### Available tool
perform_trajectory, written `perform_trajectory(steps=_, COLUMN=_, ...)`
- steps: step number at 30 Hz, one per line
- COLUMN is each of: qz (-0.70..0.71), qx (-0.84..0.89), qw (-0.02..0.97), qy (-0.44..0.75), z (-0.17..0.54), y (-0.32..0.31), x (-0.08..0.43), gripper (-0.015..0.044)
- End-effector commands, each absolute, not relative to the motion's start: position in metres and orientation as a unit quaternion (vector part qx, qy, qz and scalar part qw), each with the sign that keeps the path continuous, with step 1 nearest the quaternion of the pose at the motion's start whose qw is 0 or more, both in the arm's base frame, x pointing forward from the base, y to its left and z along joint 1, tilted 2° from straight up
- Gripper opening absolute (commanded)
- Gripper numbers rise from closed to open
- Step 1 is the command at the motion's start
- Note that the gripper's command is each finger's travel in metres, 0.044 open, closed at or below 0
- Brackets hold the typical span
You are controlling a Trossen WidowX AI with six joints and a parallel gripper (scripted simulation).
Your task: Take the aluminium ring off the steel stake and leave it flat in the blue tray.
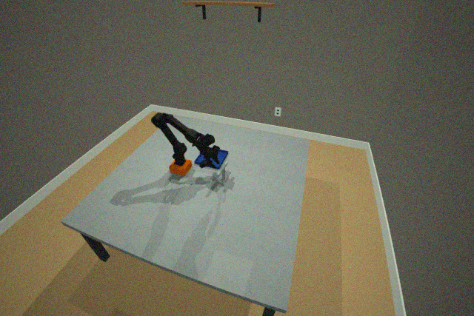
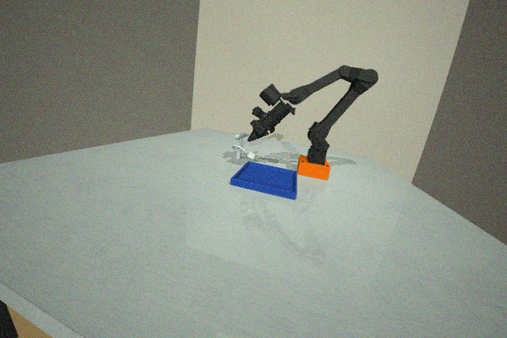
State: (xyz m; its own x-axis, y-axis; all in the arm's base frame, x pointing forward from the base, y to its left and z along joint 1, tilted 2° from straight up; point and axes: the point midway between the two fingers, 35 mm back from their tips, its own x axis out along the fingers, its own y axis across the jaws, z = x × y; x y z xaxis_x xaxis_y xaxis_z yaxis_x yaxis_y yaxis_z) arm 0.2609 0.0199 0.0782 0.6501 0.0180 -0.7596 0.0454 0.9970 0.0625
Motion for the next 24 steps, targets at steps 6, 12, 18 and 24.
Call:
perform_trajectory(steps=6, qz=0.005, qx=0.006, qw=0.876, qy=0.482, z=0.039, y=0.011, x=0.233, gripper=0.0200)
perform_trajectory(steps=12, qz=0.005, qx=0.006, qw=0.876, qy=0.482, z=0.035, y=0.011, x=0.237, gripper=0.0200)
perform_trajectory(steps=18, qz=0.005, qx=0.006, qw=0.876, qy=0.481, z=0.027, y=0.012, x=0.243, gripper=0.0200)
perform_trajectory(steps=24, qz=0.005, qx=0.006, qw=0.877, qy=0.481, z=0.019, y=0.012, x=0.248, gripper=0.0200)
